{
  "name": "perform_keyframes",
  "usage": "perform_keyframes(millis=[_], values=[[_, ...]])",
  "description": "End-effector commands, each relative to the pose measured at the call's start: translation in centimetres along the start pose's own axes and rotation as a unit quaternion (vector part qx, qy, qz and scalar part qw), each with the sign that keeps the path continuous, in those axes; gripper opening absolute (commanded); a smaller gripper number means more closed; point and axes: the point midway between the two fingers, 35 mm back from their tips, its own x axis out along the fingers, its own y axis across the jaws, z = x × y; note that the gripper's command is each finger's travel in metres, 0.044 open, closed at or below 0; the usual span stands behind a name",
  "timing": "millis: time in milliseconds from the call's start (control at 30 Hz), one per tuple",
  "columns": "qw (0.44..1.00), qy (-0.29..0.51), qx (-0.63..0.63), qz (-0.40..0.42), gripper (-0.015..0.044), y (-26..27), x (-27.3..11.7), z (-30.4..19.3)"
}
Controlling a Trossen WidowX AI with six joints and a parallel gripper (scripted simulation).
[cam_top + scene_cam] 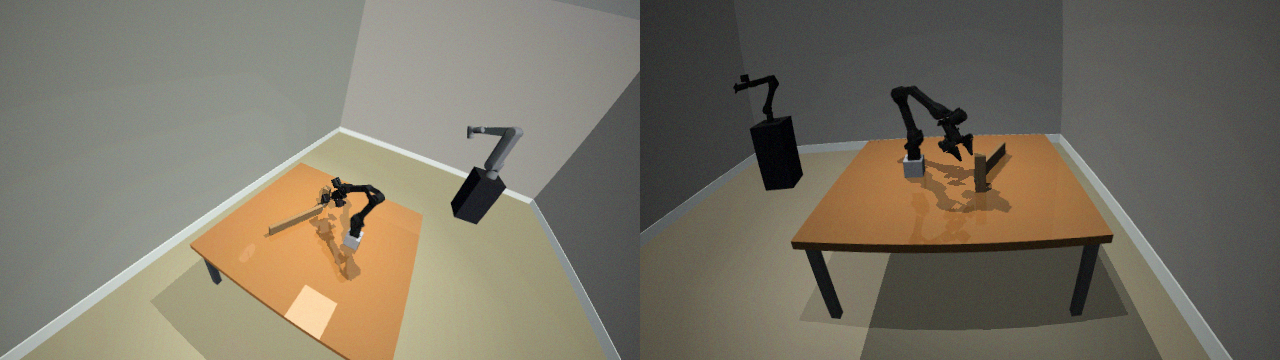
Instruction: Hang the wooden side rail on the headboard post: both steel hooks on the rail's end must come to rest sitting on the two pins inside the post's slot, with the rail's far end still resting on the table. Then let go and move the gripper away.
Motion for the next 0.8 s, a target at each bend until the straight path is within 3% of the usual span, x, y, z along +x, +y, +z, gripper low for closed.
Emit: perform_keyframes(millis=[0, 367, 767], values=[[1.0, -0.002, -0.002, -0.002, 0.044, 0.0, 0.0, 0.1], [0.97, 0.019, 0.241, 0.019, 0.044, -0.7, 0.6, 0.2], [0.851, 0.061, 0.521, 0.024, 0.044, -1.6, 1.0, 0.3]])
